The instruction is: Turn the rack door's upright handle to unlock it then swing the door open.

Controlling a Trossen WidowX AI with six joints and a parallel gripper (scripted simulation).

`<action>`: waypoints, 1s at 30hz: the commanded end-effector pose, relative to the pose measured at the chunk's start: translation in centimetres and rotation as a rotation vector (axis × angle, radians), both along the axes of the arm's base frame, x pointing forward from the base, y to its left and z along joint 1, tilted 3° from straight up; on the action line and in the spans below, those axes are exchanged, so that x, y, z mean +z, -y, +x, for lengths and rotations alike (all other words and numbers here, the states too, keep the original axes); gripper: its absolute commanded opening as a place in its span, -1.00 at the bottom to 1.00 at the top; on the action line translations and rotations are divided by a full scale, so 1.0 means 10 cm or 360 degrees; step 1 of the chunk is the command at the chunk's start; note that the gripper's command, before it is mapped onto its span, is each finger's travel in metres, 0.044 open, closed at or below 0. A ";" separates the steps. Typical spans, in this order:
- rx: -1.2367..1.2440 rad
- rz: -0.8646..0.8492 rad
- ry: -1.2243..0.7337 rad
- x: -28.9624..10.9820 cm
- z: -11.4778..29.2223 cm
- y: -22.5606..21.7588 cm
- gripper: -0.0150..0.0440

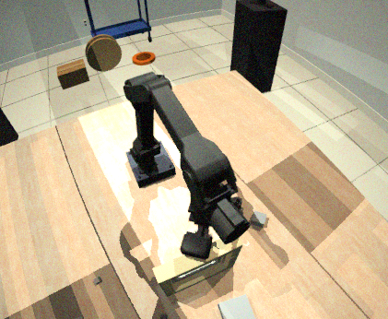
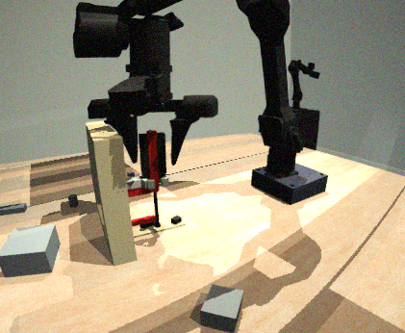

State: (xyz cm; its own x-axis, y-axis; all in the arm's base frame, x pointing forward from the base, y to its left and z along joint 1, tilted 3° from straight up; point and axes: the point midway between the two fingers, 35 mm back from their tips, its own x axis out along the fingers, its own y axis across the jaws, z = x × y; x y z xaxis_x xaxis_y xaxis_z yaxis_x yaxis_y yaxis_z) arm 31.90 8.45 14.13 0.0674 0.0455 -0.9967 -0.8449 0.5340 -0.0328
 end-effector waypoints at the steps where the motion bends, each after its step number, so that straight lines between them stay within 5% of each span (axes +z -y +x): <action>1: -0.0289 0.0017 -0.0006 0.00 0.01 0.00 0.52; 30: -0.2568 0.0177 -0.0109 0.00 0.01 0.00 0.52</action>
State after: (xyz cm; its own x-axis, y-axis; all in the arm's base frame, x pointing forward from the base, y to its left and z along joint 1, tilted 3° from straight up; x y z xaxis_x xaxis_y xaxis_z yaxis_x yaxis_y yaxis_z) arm 31.90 8.45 14.13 0.0675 0.0455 -0.9967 0.4573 0.8864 0.0715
